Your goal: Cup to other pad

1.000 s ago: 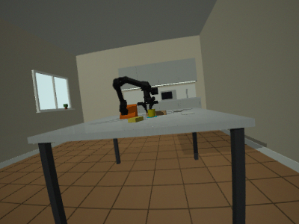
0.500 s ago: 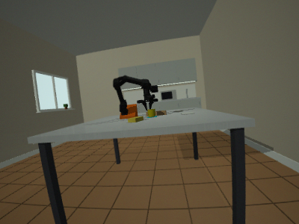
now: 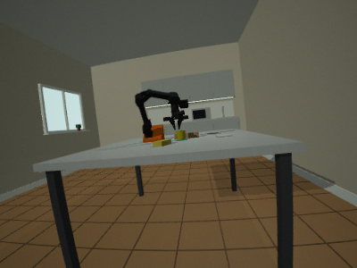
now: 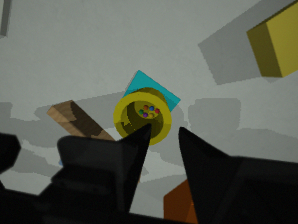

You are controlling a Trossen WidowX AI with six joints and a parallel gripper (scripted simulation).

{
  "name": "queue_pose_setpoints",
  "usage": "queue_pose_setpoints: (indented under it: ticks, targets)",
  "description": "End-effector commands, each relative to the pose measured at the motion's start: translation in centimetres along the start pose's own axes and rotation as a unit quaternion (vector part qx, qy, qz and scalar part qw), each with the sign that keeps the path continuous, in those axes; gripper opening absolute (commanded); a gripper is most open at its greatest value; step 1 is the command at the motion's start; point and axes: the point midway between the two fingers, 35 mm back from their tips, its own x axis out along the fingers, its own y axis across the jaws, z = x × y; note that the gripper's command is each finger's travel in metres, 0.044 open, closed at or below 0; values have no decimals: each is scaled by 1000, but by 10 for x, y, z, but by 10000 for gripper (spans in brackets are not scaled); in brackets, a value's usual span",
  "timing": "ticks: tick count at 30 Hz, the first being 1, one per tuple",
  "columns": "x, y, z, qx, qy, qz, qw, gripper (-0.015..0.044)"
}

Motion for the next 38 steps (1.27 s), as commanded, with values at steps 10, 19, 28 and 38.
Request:
queue_pose_setpoints:
  ticks: [10, 19, 28, 38]
  targets:
    - [-5, -1, 0, -1, 0, 0, 1000, 304]
    - [-22, 0, 1, -5, -2, 7, 1000, 440]
    - [-56, -1, 1, -14, -5, 21, 1000, 440]
    - [-64, -2, 3, -18, -8, 24, 1000, 440]
